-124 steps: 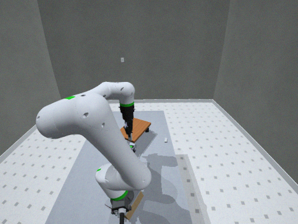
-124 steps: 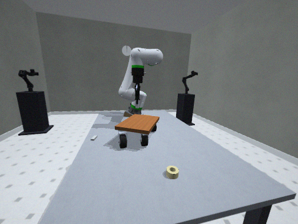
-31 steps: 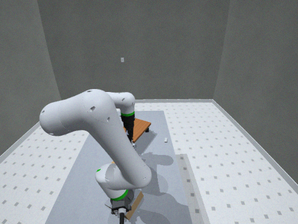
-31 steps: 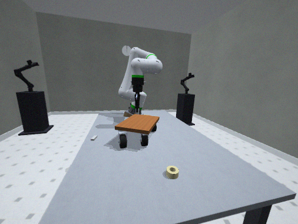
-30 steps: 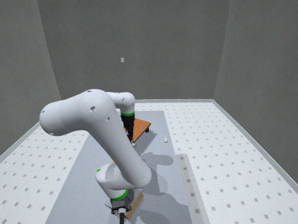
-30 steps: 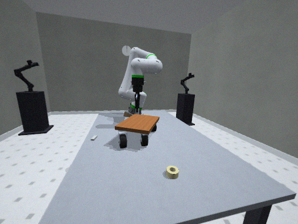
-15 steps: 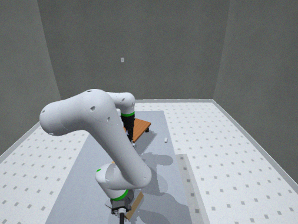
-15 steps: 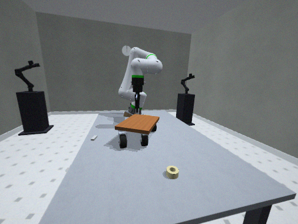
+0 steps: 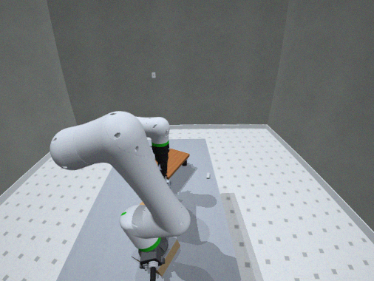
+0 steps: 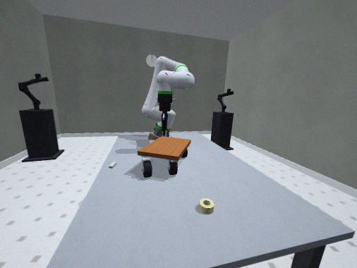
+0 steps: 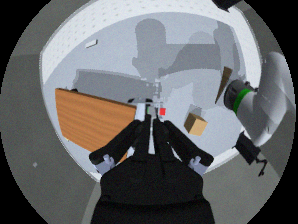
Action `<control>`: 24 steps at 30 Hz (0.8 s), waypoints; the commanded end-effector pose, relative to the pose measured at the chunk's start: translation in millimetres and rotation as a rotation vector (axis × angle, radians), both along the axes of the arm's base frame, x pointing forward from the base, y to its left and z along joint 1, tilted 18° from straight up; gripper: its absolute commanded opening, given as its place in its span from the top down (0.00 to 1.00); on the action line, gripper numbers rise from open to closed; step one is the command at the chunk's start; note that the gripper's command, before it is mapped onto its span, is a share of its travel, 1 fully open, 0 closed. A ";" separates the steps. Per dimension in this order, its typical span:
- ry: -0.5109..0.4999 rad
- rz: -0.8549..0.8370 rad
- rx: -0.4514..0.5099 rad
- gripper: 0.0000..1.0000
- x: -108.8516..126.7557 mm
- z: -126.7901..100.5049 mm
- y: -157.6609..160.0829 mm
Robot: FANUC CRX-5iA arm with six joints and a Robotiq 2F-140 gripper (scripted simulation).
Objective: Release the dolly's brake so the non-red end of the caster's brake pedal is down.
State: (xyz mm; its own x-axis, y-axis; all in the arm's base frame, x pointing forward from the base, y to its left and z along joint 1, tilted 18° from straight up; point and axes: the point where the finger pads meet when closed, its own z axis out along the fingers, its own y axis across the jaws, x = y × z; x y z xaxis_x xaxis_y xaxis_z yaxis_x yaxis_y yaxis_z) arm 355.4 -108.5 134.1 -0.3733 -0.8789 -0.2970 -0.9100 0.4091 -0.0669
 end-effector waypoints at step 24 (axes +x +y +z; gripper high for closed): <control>0.000 0.000 0.000 1.00 -7.3 39.5 -10.2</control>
State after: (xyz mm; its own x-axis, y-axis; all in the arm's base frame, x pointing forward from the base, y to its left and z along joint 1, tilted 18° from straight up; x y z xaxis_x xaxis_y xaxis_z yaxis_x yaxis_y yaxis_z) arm 349.6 -116.4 164.6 -0.3734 -0.8789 -0.2967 -0.9099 0.4093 -0.0672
